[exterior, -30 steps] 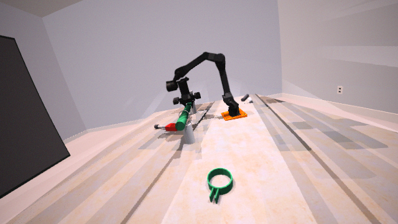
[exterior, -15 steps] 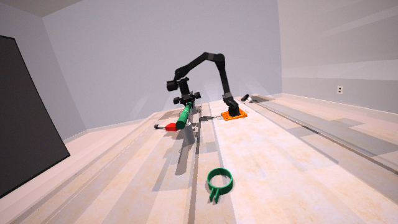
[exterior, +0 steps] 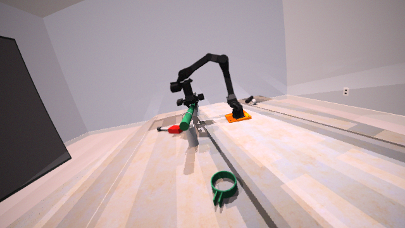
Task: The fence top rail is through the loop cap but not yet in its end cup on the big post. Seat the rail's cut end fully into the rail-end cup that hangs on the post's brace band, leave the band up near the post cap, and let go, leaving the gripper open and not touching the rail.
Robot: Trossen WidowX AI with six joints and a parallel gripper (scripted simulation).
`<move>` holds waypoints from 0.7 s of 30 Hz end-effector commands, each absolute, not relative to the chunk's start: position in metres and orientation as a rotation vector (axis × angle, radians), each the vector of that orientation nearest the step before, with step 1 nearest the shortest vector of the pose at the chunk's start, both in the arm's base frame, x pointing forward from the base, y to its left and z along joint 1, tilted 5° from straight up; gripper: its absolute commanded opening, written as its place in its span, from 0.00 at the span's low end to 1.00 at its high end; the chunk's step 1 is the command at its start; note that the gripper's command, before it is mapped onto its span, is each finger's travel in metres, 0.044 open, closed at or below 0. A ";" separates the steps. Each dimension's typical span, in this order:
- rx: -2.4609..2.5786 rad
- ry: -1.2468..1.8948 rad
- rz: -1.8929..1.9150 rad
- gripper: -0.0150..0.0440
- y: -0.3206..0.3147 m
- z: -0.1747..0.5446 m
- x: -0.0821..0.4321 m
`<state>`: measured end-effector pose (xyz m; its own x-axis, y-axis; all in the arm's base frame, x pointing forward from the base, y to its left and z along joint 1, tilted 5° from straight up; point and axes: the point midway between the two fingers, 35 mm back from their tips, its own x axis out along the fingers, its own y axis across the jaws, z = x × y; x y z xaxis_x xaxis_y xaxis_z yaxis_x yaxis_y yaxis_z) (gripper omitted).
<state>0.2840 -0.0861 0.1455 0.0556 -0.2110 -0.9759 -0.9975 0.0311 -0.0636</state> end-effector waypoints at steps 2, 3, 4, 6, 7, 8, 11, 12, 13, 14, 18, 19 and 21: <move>-1.370 1.348 1.014 0.25 -0.095 0.148 0.283; -1.370 1.348 1.014 0.25 -0.096 0.148 0.283; -1.370 1.348 1.014 0.25 -0.097 0.148 0.282; -1.370 1.349 1.014 0.25 -0.099 0.148 0.282; -1.370 1.349 1.014 0.25 -0.099 0.148 0.282; -1.370 1.349 1.014 0.25 -0.100 0.148 0.282; -1.370 1.349 1.014 0.25 -0.102 0.148 0.283; -1.363 1.338 1.030 0.25 -0.095 0.146 0.283; -1.363 1.338 1.030 0.25 -0.095 0.146 0.283; -1.363 1.338 1.030 0.25 -0.095 0.146 0.283; -1.363 1.338 1.030 0.25 -0.095 0.146 0.283; -1.363 1.338 1.030 0.25 -0.095 0.146 0.283; -1.363 1.338 1.030 0.30 -0.095 0.146 0.283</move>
<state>0.2827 -0.0957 0.1455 0.0531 -0.2131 -0.9756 -0.9977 0.0303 -0.0609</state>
